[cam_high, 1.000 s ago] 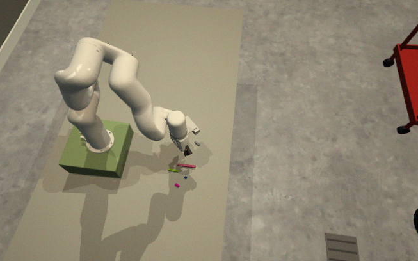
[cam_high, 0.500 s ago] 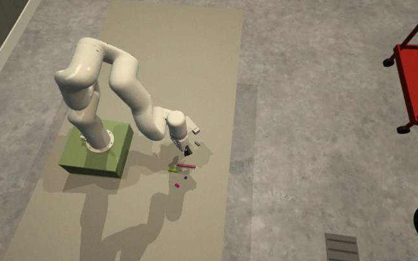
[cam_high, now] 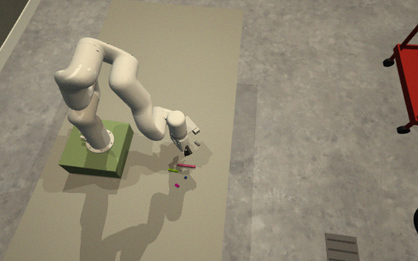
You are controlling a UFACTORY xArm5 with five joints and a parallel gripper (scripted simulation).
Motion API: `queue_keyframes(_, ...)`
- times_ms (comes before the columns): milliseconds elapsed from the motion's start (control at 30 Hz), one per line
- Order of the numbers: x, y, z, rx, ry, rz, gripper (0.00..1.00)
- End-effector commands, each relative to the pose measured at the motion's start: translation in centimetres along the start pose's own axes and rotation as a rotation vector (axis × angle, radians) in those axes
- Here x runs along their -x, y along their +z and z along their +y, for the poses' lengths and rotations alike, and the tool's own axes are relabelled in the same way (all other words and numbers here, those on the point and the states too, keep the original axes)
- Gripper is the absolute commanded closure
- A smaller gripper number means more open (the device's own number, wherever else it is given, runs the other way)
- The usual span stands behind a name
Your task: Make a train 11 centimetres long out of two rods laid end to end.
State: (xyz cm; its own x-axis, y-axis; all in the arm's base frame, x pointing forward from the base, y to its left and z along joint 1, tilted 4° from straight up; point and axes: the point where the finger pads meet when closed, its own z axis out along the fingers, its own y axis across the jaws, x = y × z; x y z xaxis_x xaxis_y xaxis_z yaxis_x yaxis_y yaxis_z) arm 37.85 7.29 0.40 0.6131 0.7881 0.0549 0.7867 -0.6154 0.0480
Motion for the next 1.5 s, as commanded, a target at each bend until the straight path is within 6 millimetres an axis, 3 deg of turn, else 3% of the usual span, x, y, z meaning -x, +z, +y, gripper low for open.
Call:
queue_keyframes(0, -0.09, -0.08, 0.08, 0.002, 0.001, 0.002, 0.0)
queue_keyframes(300, -0.09, -0.08, 0.09, 0.002, 0.093, 0.002, 0.0)
queue_keyframes(1367, -0.05, -0.08, 0.14, 0.001, 0.992, 0.004, 0.0)
queue_keyframes(1433, -0.05, -0.08, 0.14, 0.001, 0.992, 0.004, 0.0)
queue_keyframes(1467, -0.04, -0.08, 0.15, 0.001, 1.073, 0.004, 0.0)
